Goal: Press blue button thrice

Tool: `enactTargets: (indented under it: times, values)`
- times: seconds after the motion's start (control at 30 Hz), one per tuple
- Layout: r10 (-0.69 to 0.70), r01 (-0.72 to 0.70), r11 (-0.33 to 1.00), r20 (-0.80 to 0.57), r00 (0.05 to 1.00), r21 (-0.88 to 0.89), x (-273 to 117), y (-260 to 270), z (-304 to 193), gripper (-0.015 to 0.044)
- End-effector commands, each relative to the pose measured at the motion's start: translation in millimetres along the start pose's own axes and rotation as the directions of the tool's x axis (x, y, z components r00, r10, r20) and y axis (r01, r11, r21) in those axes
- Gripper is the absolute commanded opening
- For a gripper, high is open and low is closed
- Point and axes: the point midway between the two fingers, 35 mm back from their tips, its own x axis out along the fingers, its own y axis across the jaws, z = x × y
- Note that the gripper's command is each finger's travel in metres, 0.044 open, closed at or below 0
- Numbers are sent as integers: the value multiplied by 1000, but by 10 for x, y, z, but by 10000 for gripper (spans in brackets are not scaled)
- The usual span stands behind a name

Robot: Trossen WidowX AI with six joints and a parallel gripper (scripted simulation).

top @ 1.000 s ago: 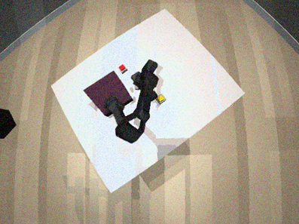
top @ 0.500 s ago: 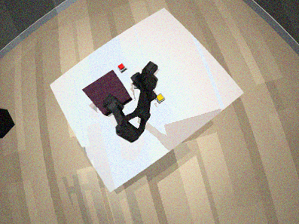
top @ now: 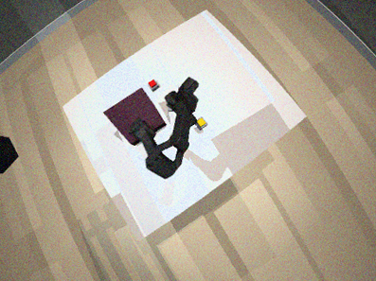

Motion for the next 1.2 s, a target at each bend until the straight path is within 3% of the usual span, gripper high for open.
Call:
enactTargets:
  times: [0.0,0.1,0.27,0.43,0.77,0.97,1.17]
  values:
    - [0,0,1000,0,1000,-1,-26,1,1,20]
    - [-2,2,1000,-2,1000,-7,-302,1,-4,20]
    - [-3,3,1000,-2,1000,-7,-329,0,-6,20]
    - [20,-20,1000,5,1000,-11,-519,368,263,151]
    - [39,-39,999,5,999,-13,-930,1767,543,400]
    - [20,-20,1000,2,1000,-5,-992,2566,362,400]
    - [18,-18,1000,2,1000,-4,-991,2610,346,400]
